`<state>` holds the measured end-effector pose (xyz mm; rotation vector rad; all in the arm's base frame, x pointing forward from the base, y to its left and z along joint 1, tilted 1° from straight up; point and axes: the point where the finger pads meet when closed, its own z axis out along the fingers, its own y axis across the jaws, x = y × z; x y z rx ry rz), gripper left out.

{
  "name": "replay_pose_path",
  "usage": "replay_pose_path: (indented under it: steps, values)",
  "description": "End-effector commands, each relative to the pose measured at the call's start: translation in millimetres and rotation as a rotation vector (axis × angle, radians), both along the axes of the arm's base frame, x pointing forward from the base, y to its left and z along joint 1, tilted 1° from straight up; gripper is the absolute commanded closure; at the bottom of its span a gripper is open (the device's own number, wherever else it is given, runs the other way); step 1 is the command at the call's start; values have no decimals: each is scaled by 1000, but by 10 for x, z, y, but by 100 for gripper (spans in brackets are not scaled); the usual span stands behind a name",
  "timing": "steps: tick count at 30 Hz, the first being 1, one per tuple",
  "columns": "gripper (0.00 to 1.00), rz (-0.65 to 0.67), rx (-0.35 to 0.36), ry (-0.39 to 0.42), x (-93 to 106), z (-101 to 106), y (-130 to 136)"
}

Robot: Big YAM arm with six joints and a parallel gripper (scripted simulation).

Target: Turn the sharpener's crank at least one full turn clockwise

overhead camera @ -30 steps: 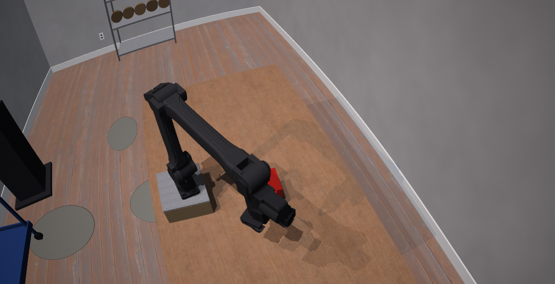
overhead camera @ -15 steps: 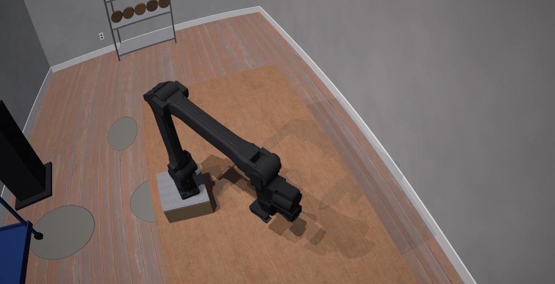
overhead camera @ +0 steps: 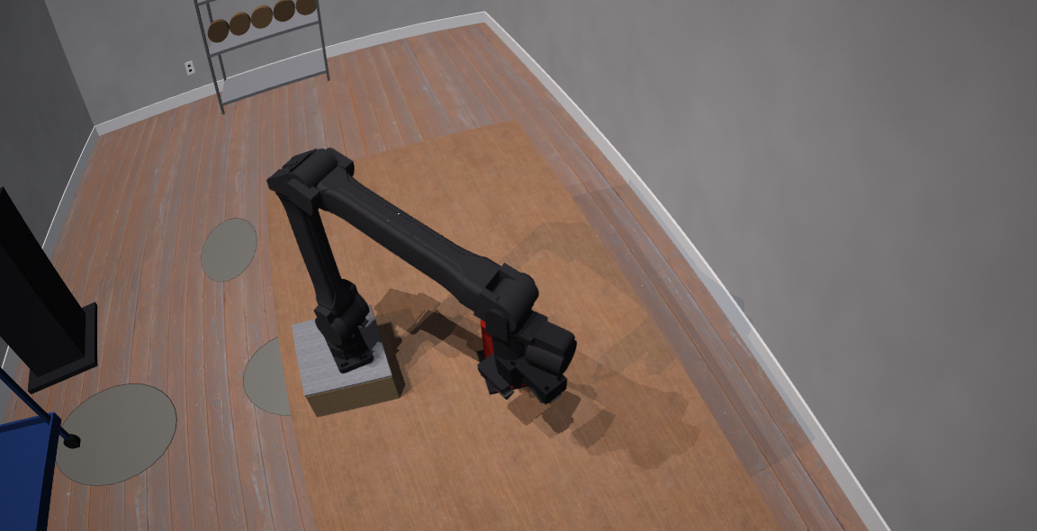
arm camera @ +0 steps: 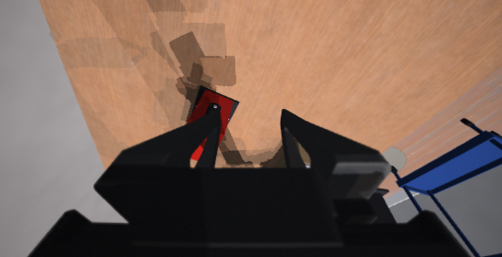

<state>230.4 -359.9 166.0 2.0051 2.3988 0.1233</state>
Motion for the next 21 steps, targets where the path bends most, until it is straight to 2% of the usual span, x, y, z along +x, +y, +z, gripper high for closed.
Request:
replay_pose_path:
  steps: [1, 2, 5, 7, 21]
  values:
    - [49, -71, -9, -5, 31, 2, 90]
    - [49, -104, 9, 3, 66, -65, 123]
    - [49, -124, 3, -2, 132, -65, 202]
    - [49, -176, 24, 7, 195, -145, 275]
    - [49, -332, 50, 17, 461, -309, 662]
